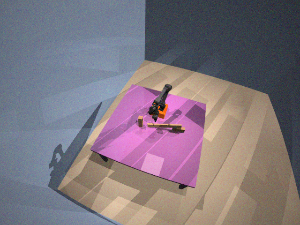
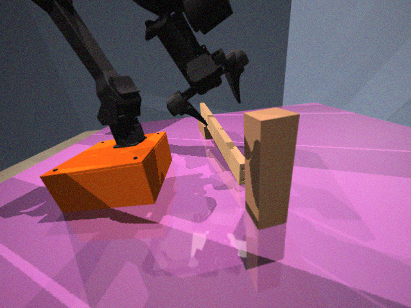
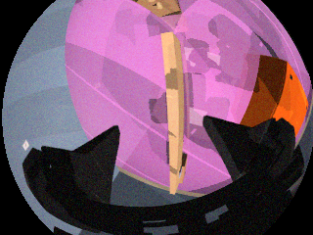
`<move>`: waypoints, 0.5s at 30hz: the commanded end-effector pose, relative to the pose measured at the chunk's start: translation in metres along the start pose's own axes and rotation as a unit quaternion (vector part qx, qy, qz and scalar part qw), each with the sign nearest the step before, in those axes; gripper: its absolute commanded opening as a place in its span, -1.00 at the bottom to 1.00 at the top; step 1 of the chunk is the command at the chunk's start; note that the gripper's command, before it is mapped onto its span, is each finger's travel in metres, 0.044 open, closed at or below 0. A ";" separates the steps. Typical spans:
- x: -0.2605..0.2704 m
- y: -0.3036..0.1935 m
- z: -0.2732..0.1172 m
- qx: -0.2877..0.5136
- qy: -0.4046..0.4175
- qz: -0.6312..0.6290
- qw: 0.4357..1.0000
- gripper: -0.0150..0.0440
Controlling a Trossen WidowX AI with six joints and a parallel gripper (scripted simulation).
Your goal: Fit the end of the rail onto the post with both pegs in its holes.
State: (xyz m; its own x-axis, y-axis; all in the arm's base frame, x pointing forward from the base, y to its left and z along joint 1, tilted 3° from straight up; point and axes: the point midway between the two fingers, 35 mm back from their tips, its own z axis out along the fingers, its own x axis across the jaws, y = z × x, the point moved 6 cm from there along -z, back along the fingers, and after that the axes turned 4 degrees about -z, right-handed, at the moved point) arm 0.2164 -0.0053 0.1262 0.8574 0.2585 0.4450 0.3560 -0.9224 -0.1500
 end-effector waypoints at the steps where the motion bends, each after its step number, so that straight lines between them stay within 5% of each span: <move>1: 0.013 0.002 0.013 0.020 -0.070 -0.426 0.902 1.00; 15: 0.020 0.000 0.030 0.090 -0.109 -0.754 0.642 1.00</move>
State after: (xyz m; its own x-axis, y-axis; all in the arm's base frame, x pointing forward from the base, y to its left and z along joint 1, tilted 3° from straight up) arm 0.2284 0.0018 0.1166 0.2889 0.9077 0.3043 0.9249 -0.3467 0.1563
